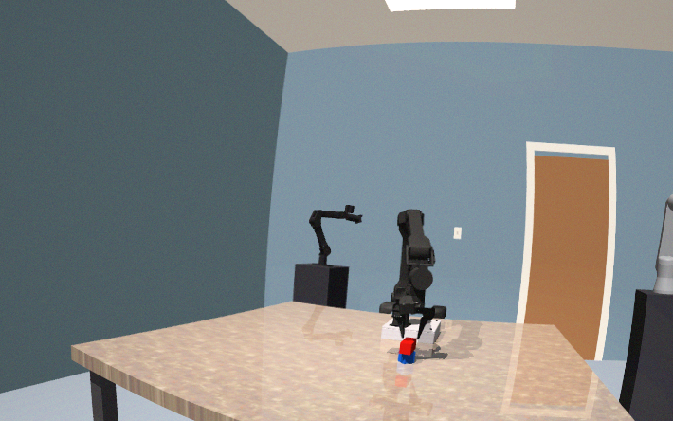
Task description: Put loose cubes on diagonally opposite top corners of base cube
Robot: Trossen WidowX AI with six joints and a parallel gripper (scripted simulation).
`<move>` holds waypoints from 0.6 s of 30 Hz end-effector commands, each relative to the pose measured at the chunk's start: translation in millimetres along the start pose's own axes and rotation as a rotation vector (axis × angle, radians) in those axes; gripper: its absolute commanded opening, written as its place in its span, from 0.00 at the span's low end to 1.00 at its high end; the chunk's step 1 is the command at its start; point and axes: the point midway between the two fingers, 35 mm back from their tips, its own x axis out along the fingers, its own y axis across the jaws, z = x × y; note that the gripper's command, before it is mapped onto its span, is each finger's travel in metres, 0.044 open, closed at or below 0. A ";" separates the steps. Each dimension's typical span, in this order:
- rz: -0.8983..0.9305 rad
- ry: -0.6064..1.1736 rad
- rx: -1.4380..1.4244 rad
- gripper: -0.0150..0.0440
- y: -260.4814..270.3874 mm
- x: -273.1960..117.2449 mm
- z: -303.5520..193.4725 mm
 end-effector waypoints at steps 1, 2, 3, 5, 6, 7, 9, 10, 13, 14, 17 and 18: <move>0.001 -0.002 0.001 0.60 0.2 -8.0 0.4; 0.001 -0.002 0.001 0.60 0.2 -9.9 0.4; 0.001 -0.002 0.001 0.60 0.3 -11.8 0.4; 0.001 -0.002 0.001 0.60 0.3 -15.4 0.4; 0.001 -0.002 0.001 0.60 0.3 -17.2 0.4; 0.001 -0.002 0.001 0.60 0.3 -19.0 0.4; 0.001 -0.002 0.001 0.60 0.3 -22.6 0.4; 0.001 -0.002 0.001 0.60 0.3 -24.4 0.4; 0.001 -0.002 0.001 0.60 0.4 -29.8 0.4; 0.001 -0.002 0.001 0.60 0.4 -31.6 0.4; 0.001 -0.002 0.001 0.60 0.4 -37.0 0.4; 0.001 -0.002 0.001 0.60 0.4 -38.8 0.4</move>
